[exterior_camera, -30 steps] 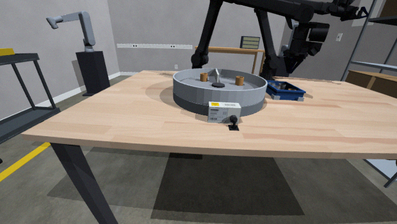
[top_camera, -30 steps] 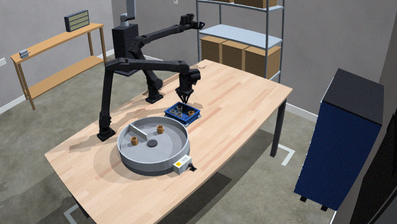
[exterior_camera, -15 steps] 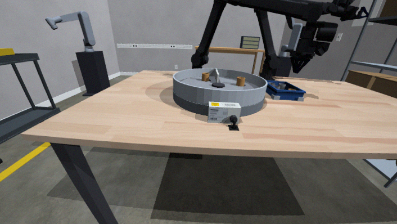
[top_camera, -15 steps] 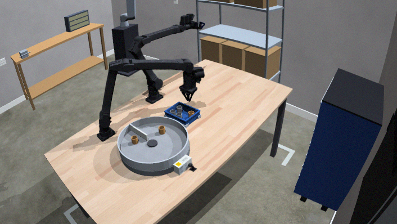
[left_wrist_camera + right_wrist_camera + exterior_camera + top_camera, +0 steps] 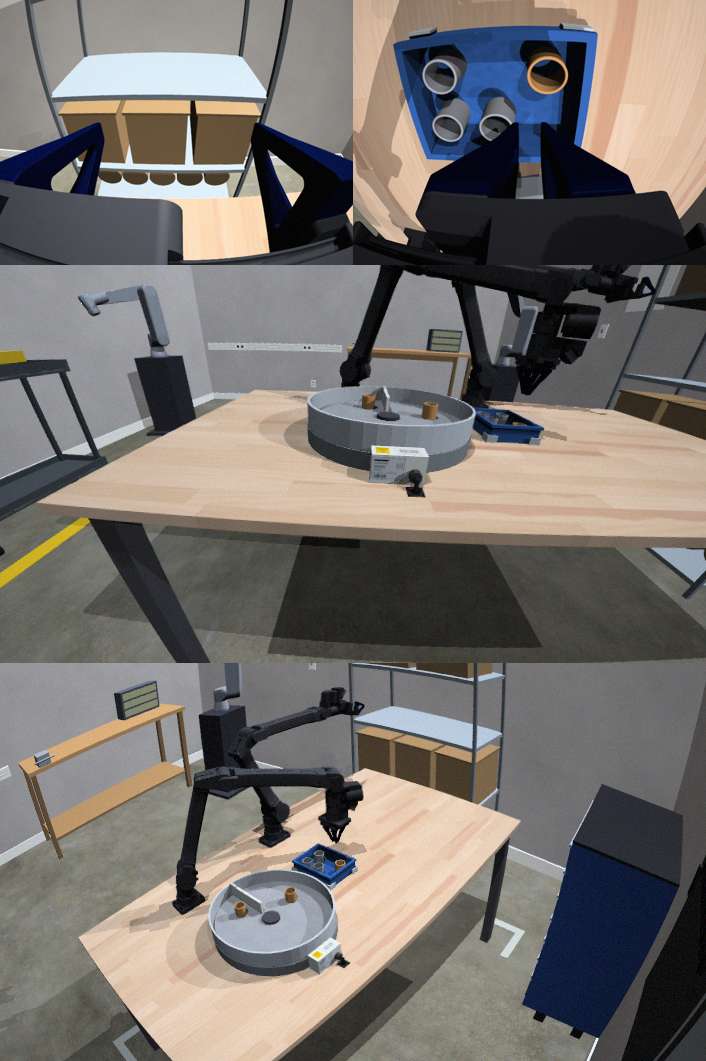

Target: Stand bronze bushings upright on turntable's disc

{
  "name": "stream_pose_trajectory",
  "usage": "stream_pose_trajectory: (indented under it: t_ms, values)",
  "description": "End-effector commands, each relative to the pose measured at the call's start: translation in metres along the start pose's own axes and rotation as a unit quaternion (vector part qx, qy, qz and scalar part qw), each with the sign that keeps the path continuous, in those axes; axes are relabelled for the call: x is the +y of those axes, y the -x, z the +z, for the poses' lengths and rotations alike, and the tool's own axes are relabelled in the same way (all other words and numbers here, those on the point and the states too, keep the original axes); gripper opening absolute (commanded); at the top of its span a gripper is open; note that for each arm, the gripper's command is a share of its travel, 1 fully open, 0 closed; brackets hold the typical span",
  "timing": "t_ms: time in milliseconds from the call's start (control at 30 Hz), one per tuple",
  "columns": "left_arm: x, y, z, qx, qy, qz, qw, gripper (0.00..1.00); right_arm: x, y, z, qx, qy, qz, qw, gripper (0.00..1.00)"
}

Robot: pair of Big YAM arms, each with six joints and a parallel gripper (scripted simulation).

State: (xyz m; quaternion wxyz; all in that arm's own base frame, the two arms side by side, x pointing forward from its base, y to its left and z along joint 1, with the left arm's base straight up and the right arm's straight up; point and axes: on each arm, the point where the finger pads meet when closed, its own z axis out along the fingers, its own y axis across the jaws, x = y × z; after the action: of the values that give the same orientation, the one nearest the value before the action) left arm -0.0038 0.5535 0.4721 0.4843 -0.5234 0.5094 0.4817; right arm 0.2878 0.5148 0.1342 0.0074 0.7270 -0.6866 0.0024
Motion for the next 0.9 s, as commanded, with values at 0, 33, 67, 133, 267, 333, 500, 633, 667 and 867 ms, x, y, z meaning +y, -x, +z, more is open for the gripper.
stream_pose_trajectory:
  t_ms: [0,33,67,133,267,333,500,633,667,867]
  values:
    - [0.004,0.028,-0.011,-0.033,0.003,0.008,0.999,1.00,-0.013,0.017,-0.033,-0.031,-0.020,0.004,0.999,0.15]
    - [0.004,0.028,-0.011,-0.033,0.003,0.008,0.999,1.00,-0.013,0.018,-0.029,-0.028,-0.018,0.004,0.999,0.15]
    - [0.004,0.028,-0.011,-0.033,0.003,0.008,0.999,1.00,-0.013,0.018,-0.024,-0.024,-0.015,0.004,1.000,0.15]
    - [0.004,0.028,-0.011,-0.033,0.003,0.008,0.999,1.00,-0.014,0.019,-0.023,-0.025,-0.016,0.004,1.000,0.15]
    - [0.004,0.028,-0.011,-0.033,0.003,0.008,0.999,1.00,-0.013,0.019,-0.032,-0.031,-0.020,0.004,0.999,0.15]
    - [0.004,0.028,-0.011,-0.033,0.003,0.008,0.999,1.00,-0.013,0.019,-0.032,-0.031,-0.020,0.004,0.999,0.15]
    - [0.004,0.028,-0.011,-0.033,0.003,0.008,0.999,1.00,-0.013,0.019,-0.032,-0.031,-0.020,0.004,0.999,0.15]
    - [0.004,0.028,-0.011,-0.033,0.003,0.008,0.999,1.00,-0.015,0.022,-0.027,-0.034,-0.021,0.004,0.999,0.15]
    - [0.004,0.028,-0.011,-0.033,0.003,0.008,0.999,1.00,-0.016,0.023,-0.023,-0.035,-0.022,0.004,0.999,0.15]
    - [0.004,0.028,-0.011,-0.033,0.003,0.008,0.999,1.00,-0.006,0.008,0.022,-0.006,-0.004,0.004,1.000,0.15]
